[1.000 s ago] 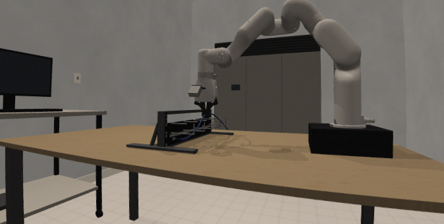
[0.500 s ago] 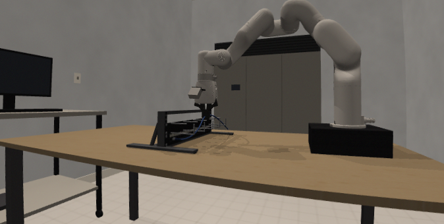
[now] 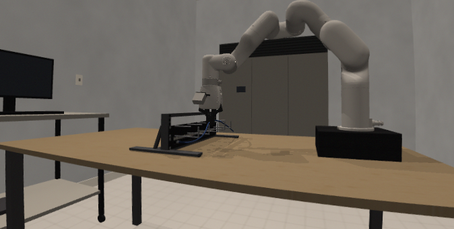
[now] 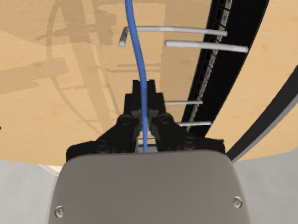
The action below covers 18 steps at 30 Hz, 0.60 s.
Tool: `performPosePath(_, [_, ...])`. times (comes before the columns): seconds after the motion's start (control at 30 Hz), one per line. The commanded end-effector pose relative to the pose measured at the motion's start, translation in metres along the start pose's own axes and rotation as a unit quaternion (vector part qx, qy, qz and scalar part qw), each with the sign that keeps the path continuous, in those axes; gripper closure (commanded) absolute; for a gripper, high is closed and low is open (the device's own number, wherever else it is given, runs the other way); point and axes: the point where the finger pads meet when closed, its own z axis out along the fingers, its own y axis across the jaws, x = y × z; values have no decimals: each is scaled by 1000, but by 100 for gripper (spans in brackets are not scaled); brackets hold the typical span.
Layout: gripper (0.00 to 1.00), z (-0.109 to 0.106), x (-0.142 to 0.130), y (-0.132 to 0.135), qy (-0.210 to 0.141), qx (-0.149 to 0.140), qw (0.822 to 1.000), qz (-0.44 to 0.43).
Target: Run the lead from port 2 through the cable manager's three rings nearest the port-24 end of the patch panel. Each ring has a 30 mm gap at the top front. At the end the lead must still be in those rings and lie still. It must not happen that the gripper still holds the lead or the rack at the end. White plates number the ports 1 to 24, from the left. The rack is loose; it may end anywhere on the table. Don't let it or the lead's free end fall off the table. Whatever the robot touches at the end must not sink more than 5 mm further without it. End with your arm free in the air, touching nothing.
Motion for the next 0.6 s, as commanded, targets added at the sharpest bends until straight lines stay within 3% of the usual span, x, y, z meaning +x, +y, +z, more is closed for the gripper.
performPosePath(0.0, [100,3,0,2,0,-2,1000,0])
performPosePath(0.57, [100,20,0,2,0,-2,1000,0])
